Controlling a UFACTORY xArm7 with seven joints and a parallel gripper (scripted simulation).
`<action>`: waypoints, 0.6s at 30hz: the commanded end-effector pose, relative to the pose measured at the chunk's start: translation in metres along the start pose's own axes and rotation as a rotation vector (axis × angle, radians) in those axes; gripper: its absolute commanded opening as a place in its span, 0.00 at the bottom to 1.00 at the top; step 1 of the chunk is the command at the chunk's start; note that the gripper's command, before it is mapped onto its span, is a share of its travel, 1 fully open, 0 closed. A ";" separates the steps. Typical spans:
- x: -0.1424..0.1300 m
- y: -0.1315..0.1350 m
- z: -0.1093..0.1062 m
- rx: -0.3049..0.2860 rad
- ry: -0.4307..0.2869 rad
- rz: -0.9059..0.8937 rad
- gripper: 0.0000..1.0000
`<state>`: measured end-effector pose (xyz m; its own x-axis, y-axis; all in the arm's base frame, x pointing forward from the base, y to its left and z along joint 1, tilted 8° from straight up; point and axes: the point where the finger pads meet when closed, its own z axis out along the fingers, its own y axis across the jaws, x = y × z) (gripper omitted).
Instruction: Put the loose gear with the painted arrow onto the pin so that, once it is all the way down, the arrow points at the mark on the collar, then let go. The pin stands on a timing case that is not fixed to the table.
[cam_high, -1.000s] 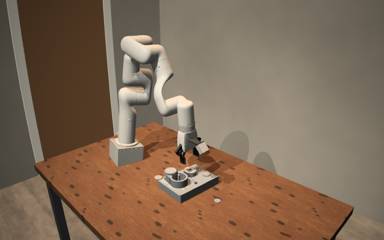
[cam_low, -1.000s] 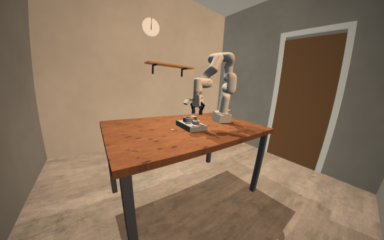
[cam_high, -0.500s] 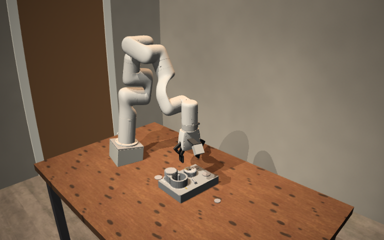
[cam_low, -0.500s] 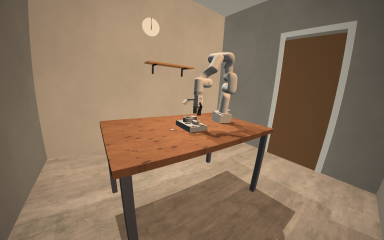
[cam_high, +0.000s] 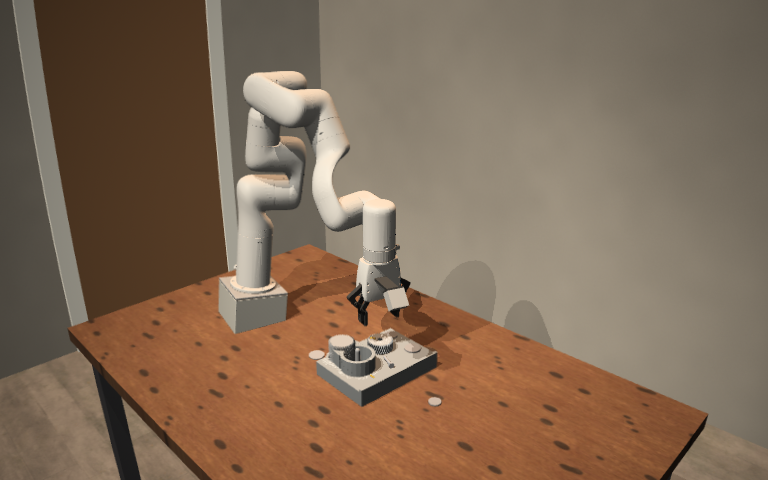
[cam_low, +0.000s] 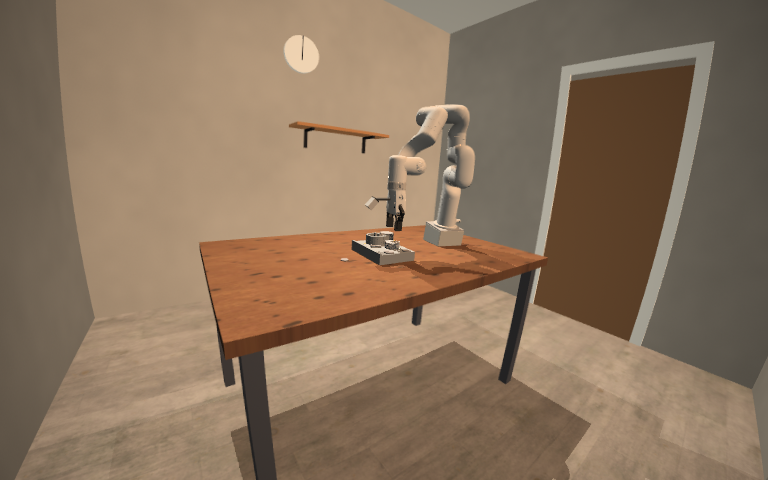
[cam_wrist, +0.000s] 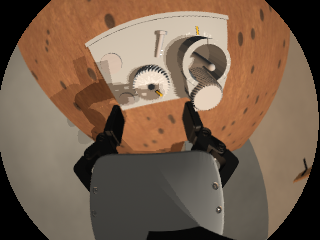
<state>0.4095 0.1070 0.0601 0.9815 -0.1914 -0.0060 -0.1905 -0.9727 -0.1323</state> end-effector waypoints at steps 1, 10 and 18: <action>0.001 0.000 -0.001 0.001 0.004 0.000 0.93; 0.001 0.000 -0.001 0.001 0.004 0.000 0.93; 0.001 0.000 0.000 0.001 0.004 0.000 0.93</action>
<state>0.4096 0.1072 0.0594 0.9815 -0.1914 -0.0058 -0.1905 -0.9727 -0.1324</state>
